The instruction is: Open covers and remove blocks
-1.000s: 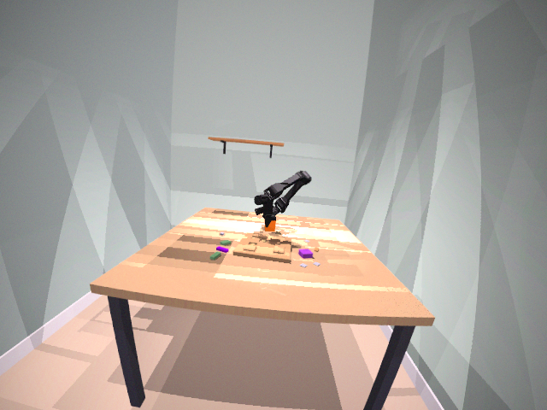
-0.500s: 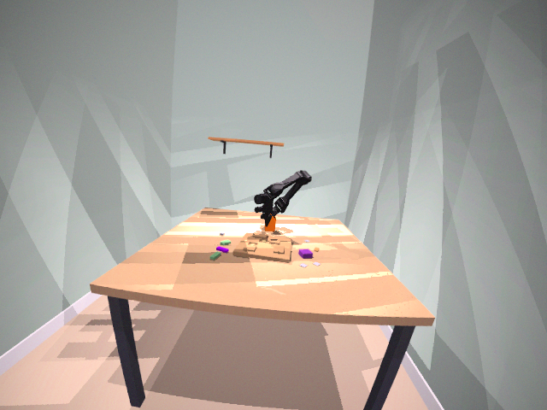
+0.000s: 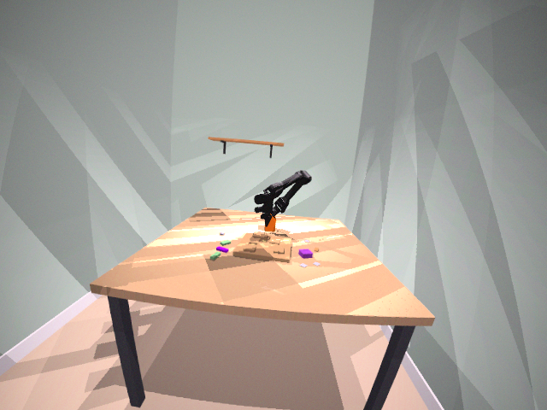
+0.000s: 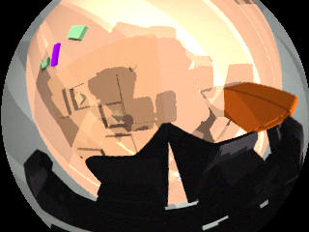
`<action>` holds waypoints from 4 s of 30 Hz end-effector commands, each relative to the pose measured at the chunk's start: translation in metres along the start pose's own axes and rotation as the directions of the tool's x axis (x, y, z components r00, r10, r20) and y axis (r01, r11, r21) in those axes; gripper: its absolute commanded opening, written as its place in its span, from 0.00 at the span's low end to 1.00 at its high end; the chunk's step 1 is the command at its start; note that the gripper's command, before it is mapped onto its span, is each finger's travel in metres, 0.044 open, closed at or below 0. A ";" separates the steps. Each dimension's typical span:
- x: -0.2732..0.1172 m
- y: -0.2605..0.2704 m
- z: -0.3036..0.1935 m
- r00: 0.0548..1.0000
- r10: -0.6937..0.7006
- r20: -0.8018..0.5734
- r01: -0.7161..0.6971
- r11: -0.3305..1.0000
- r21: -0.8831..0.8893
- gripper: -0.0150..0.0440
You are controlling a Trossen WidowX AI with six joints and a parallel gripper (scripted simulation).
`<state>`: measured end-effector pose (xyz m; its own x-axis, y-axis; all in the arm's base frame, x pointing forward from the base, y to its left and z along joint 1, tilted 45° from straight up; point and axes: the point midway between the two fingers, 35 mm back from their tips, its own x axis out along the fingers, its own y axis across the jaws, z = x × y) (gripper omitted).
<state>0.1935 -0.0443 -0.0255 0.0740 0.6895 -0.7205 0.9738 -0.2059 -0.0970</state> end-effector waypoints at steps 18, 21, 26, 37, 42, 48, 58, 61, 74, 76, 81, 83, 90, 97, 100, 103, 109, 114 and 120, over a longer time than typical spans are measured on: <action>0.021 0.001 0.001 1.000 -0.003 0.003 0.003 1.000 0.004 0.25; 0.024 0.001 0.001 1.000 -0.003 0.003 0.003 1.000 0.004 0.25; 0.029 0.001 0.001 1.000 -0.003 0.003 0.003 1.000 0.004 0.25; 0.040 0.000 0.001 1.000 -0.003 0.002 0.003 1.000 0.004 0.25; 0.044 0.000 0.001 1.000 -0.003 0.001 0.003 1.000 0.004 0.25; 0.050 -0.001 0.000 1.000 -0.003 0.000 0.003 1.000 0.003 0.25; 0.058 -0.001 0.000 1.000 -0.004 -0.002 0.004 1.000 0.003 0.25; 0.058 0.001 -0.001 1.000 -0.004 -0.002 0.004 1.000 0.003 0.25; 0.058 0.017 -0.006 1.000 -0.003 -0.002 0.003 1.000 0.002 0.25; 0.058 0.017 -0.006 1.000 -0.003 -0.002 0.003 1.000 0.002 0.25; 0.058 0.022 -0.006 1.000 -0.003 -0.002 0.003 1.000 0.002 0.25; 0.058 0.025 -0.007 1.000 -0.003 -0.002 0.003 1.000 0.002 0.25; 0.058 0.034 -0.007 1.000 -0.002 -0.002 0.002 1.000 0.001 0.25; 0.058 0.040 -0.007 1.000 -0.002 -0.002 0.002 1.000 0.001 0.25; 0.058 0.044 -0.007 1.000 -0.002 -0.002 0.002 1.000 0.001 0.25; 0.058 0.048 -0.006 1.000 -0.001 -0.002 0.001 1.000 0.001 0.25; 0.058 0.056 -0.004 1.000 -0.001 -0.002 0.001 1.000 0.000 0.25; 0.058 0.059 -0.003 1.000 -0.001 -0.002 0.001 1.000 0.000 0.25; 0.058 0.066 0.000 1.000 0.000 -0.002 0.000 1.000 0.000 0.25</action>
<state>0.2591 -0.0169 -0.0712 0.0754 0.6872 -0.7226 0.9749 -0.2030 -0.0913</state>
